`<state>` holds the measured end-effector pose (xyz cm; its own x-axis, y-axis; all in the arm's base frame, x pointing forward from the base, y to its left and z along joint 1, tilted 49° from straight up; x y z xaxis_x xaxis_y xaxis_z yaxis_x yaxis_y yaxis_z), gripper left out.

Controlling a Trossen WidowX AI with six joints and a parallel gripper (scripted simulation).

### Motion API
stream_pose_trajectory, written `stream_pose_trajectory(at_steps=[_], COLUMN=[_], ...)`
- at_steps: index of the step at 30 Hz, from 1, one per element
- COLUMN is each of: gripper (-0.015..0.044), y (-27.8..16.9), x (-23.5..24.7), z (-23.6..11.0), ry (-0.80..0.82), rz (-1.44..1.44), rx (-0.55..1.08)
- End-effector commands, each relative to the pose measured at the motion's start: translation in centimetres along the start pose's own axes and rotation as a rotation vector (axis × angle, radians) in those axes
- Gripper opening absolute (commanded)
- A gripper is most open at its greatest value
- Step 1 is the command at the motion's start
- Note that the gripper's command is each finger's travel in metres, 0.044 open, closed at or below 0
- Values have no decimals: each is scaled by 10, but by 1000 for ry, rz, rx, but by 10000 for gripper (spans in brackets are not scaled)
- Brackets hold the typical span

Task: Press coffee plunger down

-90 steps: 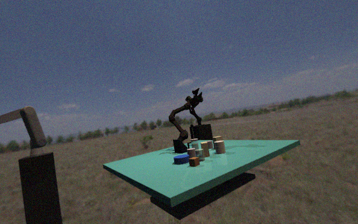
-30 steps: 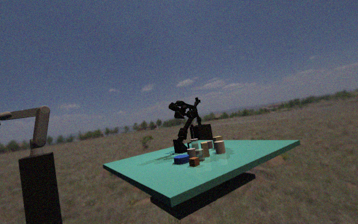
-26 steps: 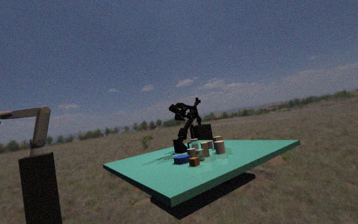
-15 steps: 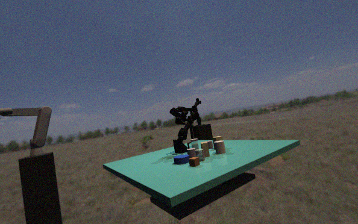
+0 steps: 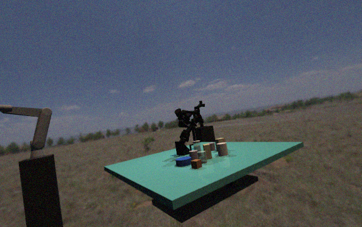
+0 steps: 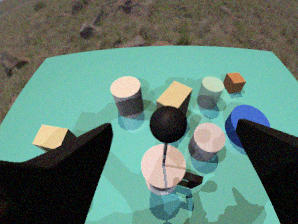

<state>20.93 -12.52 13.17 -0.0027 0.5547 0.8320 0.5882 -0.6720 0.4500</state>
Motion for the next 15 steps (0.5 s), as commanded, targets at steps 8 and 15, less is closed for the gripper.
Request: stream_pose_trajectory(at_steps=[8, 15], gripper=[440, 282], y=[0, 0], x=[4, 4], z=[16, 17], ry=[15, 16], rz=[9, 9], rx=[-5, -6])
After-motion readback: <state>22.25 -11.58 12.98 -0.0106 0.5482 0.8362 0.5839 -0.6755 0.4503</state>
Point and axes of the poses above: the point midway between the two fingers, 35 mm back from their tips, its own z axis out along the fingers, its own x axis across the jaws, y = z × x, the point moved 3 cm from there along -z, back along the fingers, and after that the axes turned 10 degrees about z, right-handed, at the moved point
